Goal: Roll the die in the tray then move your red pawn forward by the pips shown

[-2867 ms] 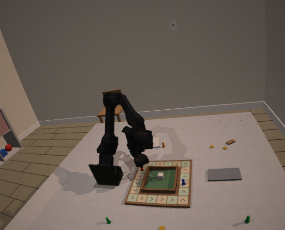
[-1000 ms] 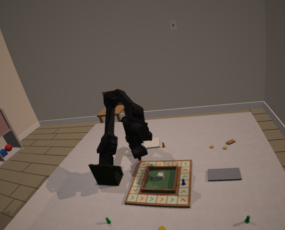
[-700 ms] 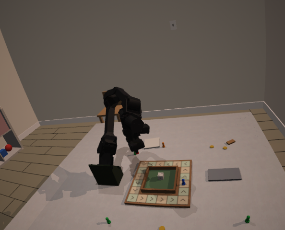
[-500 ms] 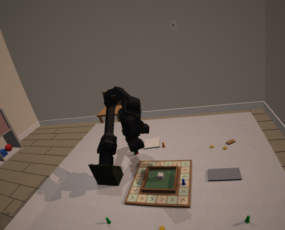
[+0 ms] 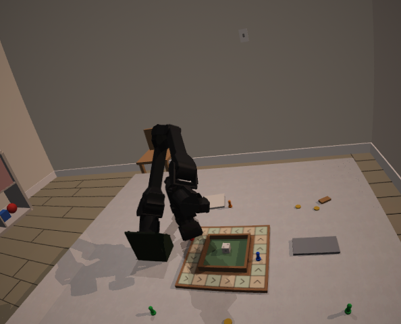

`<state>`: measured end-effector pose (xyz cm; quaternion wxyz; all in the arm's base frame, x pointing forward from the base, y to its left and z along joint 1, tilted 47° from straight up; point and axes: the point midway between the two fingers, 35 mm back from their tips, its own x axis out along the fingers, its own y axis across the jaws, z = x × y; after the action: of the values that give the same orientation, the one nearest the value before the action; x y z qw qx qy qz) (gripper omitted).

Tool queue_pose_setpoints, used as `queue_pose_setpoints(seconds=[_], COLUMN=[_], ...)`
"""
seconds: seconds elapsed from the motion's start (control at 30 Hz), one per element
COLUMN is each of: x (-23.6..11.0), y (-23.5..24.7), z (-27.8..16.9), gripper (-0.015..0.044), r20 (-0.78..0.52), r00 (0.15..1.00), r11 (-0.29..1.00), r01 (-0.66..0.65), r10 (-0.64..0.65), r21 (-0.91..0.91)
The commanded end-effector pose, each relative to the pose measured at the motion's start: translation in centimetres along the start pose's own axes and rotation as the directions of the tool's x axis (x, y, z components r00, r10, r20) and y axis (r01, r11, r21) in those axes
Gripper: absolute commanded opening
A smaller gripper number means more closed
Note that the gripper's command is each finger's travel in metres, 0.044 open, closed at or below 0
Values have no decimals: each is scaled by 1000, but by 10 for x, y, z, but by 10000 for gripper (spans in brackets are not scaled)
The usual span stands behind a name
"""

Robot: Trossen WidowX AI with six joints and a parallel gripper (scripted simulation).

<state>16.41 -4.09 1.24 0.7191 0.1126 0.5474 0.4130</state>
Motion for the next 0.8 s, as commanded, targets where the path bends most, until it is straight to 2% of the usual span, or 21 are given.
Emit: queue_pose_setpoints(seconds=[0.0, 0.27, 0.53, 0.77], x=[20, 28, 58, 59], y=[-12, -13, -13, -12], z=[-14, -16, -16, -16], gripper=[0, 0, 0, 0], r20=[-4, -4, -2, -2], r00=[1000, 1000, 1000, 1000], r11=[1000, 1000, 1000, 1000], r01=[-6, -5, -7, -7], r10=[6, 5, 7, 7], r21=[-2, -2, -2, -2])
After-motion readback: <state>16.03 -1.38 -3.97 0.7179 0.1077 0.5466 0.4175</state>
